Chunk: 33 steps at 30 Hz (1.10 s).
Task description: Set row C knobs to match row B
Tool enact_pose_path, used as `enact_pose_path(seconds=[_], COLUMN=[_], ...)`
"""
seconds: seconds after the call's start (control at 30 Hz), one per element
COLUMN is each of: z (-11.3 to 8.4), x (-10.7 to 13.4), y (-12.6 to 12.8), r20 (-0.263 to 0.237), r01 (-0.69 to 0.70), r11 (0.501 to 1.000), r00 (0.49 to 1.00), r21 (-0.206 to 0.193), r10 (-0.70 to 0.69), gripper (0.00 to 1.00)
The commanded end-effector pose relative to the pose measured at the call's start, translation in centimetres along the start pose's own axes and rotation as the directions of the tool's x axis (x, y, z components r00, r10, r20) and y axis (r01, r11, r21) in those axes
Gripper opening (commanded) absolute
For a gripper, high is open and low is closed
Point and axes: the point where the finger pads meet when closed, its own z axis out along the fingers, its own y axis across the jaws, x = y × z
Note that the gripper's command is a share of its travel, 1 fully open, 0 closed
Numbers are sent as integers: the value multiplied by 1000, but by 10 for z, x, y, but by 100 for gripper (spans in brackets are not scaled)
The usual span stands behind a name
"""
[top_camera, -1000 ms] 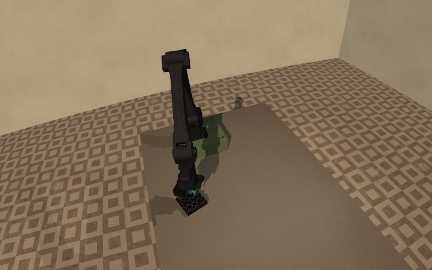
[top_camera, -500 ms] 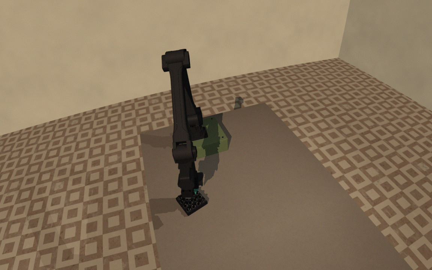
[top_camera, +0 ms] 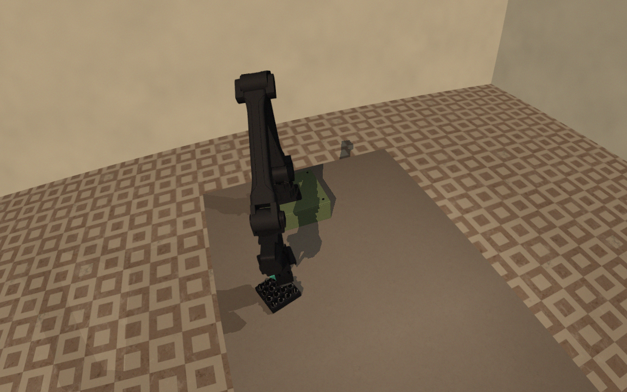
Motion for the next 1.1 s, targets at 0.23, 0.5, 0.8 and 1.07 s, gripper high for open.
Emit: enact_pose_path(seconds=[0.23,0.5,0.8,1.07], z=[-18,-17,-17,-17], x=[-17,-16,-16,-16], y=[0,0,0,0], r20=[28,25,26,26], r01=[256,273,273,271], r11=[966,962,962,963], r00=[966,962,962,962], r21=[13,12,12,12], r10=[-257,-273,-273,-271], gripper=[19,19,19,19])
